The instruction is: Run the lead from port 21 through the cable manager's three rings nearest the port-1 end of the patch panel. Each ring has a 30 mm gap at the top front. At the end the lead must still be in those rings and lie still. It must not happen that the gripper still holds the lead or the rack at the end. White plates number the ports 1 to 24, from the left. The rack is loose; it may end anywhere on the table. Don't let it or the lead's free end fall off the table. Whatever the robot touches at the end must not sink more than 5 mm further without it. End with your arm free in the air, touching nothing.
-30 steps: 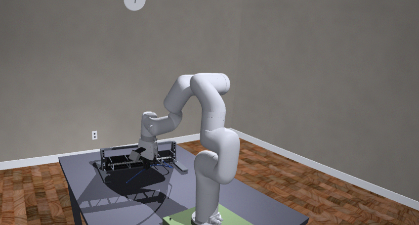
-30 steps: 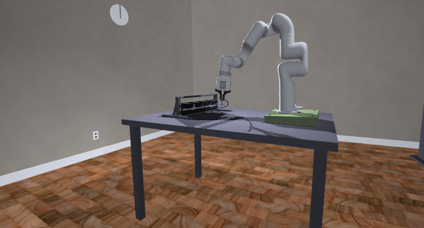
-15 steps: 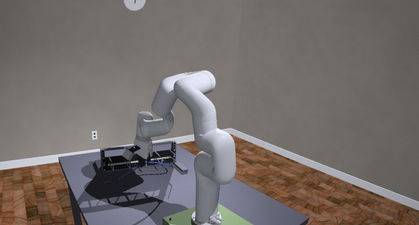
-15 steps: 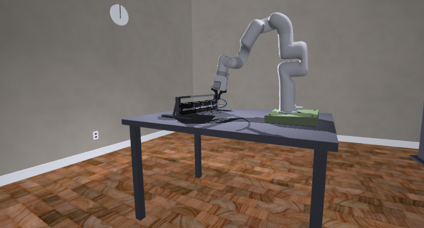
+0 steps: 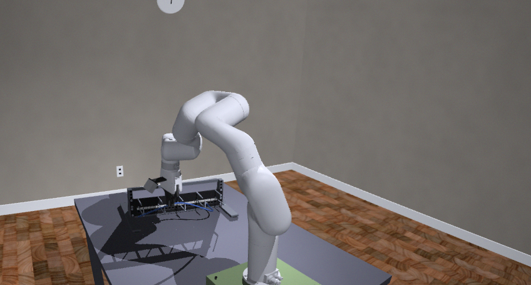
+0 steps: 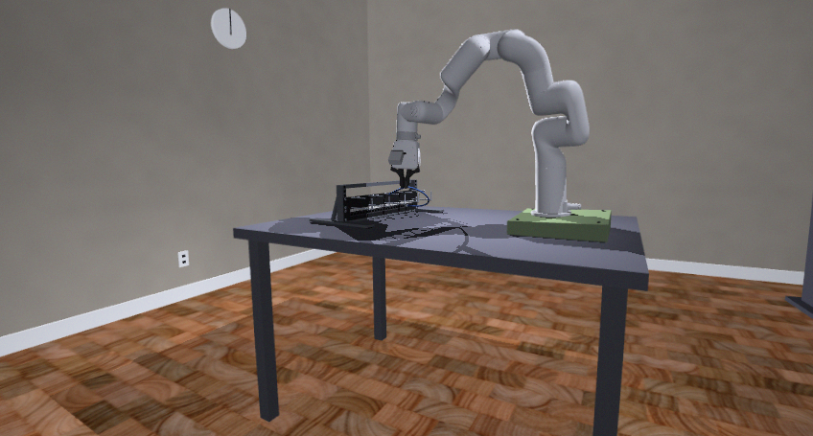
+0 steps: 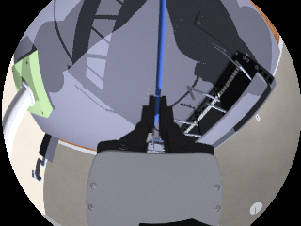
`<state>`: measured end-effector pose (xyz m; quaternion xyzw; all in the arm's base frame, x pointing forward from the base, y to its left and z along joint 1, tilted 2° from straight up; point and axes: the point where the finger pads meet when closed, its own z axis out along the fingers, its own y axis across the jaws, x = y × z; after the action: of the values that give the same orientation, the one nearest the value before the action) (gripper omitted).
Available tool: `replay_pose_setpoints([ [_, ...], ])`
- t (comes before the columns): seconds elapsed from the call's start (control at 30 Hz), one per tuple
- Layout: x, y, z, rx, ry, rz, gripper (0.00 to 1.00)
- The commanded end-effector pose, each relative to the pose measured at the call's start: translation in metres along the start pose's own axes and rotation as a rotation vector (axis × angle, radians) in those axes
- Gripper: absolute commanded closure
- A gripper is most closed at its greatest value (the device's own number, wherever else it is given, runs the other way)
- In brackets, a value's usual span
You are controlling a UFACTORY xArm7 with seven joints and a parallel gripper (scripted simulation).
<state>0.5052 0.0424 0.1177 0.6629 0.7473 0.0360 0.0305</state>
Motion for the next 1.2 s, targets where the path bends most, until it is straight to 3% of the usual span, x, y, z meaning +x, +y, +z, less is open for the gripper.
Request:
replay_pose_setpoints([
  [0.0, 0.005, 0.039, -0.012, 0.061, 0.019, 0.12, 1.0],
  [0.23, 0.018, 0.083, -0.026, 0.062, 0.014, 0.264, 1.0],
  [0.43, 0.023, 0.099, -0.031, 0.064, 0.012, 0.319, 1.0],
  [1.17, 0.024, 0.101, -0.031, 0.064, 0.011, 0.325, 1.0],
])
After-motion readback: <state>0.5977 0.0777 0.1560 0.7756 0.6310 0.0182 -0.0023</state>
